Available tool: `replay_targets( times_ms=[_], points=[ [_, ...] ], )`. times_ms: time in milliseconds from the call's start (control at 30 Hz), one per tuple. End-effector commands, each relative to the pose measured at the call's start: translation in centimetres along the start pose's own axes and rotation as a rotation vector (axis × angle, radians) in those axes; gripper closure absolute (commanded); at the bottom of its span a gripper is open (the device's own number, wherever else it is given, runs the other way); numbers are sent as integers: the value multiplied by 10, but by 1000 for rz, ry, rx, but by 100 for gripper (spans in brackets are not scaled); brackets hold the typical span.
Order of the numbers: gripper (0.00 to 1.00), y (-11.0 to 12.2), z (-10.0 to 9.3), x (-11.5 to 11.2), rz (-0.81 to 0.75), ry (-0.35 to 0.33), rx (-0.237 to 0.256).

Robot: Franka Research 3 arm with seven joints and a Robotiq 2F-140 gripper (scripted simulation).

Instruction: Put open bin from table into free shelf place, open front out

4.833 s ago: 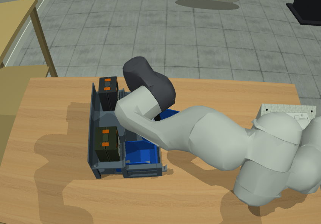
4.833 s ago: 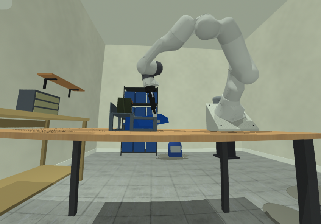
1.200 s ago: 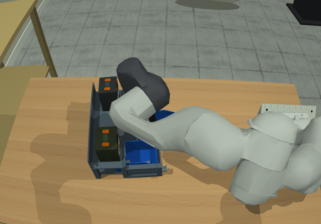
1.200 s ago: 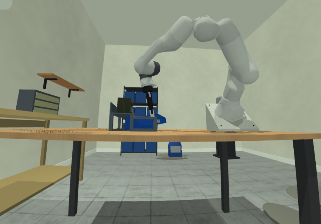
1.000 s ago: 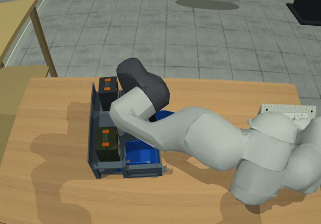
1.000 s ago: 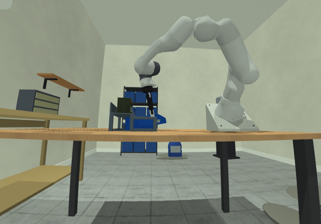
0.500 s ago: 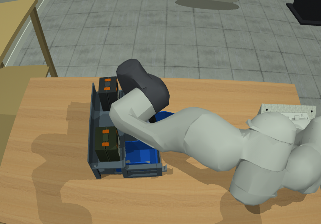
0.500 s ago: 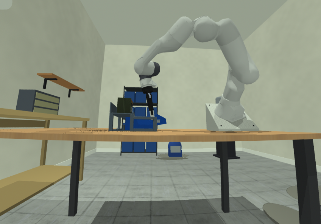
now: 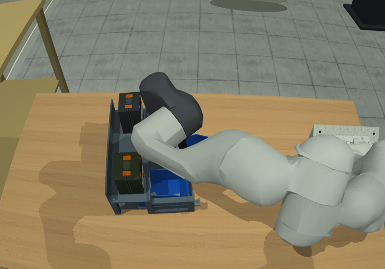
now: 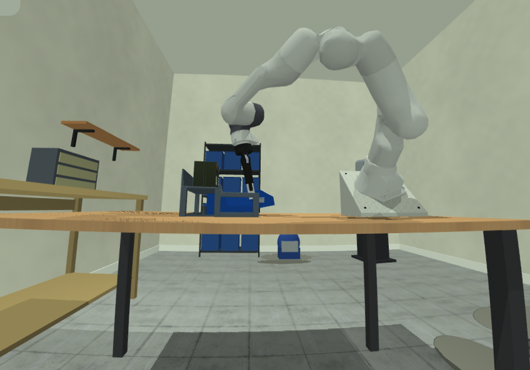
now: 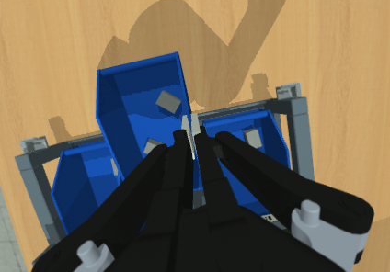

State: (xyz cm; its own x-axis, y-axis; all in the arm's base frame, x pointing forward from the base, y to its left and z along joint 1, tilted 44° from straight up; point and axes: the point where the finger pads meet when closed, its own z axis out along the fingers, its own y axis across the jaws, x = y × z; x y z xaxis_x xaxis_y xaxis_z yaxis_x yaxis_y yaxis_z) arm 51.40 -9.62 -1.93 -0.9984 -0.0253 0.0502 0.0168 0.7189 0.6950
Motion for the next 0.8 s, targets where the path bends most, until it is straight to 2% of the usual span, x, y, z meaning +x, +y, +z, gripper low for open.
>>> replay_targets(
  times_ms=[0,767],
  points=[
    [100,-1,0,-2,5,-7,4],
    [100,-1,2,-2,5,-7,4]
  ],
)
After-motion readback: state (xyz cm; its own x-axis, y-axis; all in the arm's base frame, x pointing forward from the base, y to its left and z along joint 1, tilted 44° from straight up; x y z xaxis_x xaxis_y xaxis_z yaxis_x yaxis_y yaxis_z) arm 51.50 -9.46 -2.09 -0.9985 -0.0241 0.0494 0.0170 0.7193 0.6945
